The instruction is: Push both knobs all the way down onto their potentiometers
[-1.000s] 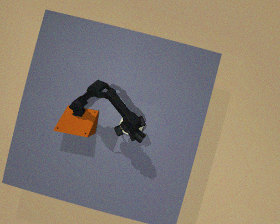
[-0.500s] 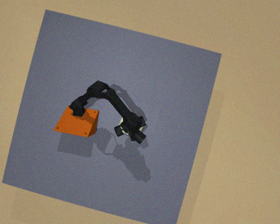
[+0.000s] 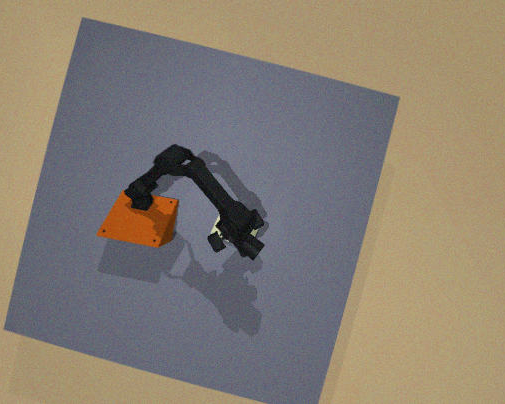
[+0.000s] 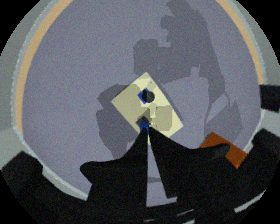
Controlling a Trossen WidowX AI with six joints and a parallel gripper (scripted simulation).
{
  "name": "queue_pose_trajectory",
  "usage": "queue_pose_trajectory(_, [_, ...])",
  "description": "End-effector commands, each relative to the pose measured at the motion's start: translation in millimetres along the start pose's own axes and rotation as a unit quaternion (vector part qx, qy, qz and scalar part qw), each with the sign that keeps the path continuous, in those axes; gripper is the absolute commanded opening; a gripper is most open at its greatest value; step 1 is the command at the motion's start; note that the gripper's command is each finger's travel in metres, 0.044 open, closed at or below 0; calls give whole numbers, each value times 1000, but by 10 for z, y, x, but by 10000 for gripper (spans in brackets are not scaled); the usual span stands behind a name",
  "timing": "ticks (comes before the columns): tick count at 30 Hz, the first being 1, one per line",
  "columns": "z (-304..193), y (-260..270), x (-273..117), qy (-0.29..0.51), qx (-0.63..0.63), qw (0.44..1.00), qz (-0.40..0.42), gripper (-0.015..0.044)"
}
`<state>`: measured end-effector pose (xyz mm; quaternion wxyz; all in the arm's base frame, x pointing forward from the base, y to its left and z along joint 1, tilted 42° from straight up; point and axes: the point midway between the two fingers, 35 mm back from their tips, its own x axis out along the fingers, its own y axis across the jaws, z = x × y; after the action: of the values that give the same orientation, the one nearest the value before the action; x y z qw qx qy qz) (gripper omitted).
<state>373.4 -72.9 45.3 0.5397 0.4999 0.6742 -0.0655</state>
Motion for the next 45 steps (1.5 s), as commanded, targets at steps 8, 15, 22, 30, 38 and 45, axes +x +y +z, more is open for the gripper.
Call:
queue_pose_trajectory(8, [68, -2, -23, 2, -178, 984, -4, 0])
queue_pose_trajectory(15, [105, -4, -37, 7, -296, 955, -2, 0])
queue_pose_trajectory(22, [142, -7, -50, 11, -409, 912, 0, 0])
queue_pose_trajectory(30, [183, -12, -65, 14, -531, 847, 5, 0])
queue_pose_trajectory(38, [224, -18, -79, 17, -643, 765, 10, 0])
queue_pose_trajectory(45, [258, -24, -91, 18, -731, 682, 15, 0])
